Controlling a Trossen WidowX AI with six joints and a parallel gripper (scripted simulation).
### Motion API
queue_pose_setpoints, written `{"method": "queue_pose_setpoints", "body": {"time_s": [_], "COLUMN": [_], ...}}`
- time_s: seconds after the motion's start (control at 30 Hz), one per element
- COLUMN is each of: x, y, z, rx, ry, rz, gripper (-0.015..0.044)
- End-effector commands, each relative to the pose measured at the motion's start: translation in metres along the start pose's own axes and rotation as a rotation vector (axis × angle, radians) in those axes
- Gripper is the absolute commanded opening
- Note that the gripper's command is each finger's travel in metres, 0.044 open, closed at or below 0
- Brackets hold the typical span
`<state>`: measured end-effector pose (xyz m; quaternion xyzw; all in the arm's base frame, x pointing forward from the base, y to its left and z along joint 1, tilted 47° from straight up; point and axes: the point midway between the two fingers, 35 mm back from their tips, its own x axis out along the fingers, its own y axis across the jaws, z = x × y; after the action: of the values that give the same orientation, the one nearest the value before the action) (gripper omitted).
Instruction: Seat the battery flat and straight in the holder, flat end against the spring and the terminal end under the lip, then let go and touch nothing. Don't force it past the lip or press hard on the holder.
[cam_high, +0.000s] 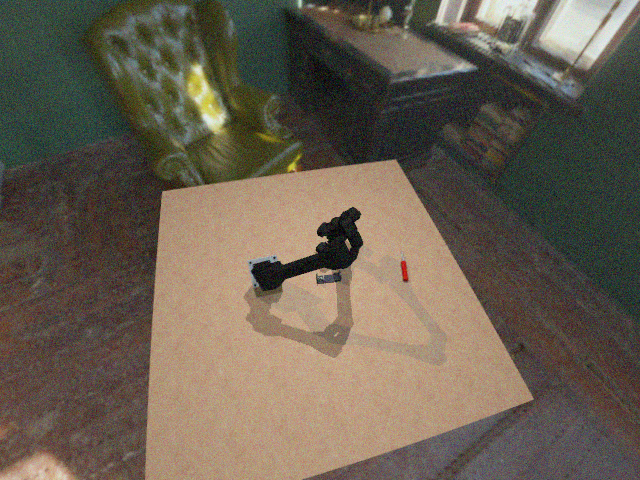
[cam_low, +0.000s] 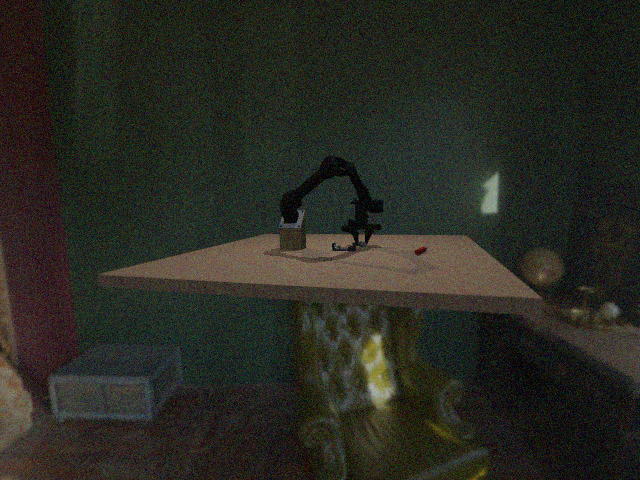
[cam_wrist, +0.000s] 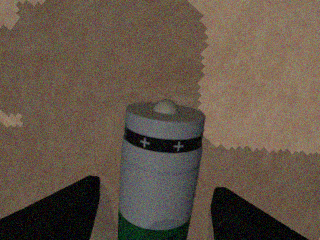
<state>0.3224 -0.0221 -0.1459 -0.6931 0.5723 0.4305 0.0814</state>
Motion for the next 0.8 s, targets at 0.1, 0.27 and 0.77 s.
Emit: {"method": "queue_pose_setpoints", "body": {"time_s": [0.1, 0.27, 0.77], "x": [0.001, 0.001, -0.051], "y": [0.001, 0.001, 0.004], "z": [0.000, 0.000, -0.003], "rx": [-0.004, -0.004, 0.077], "ry": [0.004, 0.004, 0.001], "rz": [0.002, 0.002, -0.001], "gripper": [0.0101, 0.0083, 0.0083]}}
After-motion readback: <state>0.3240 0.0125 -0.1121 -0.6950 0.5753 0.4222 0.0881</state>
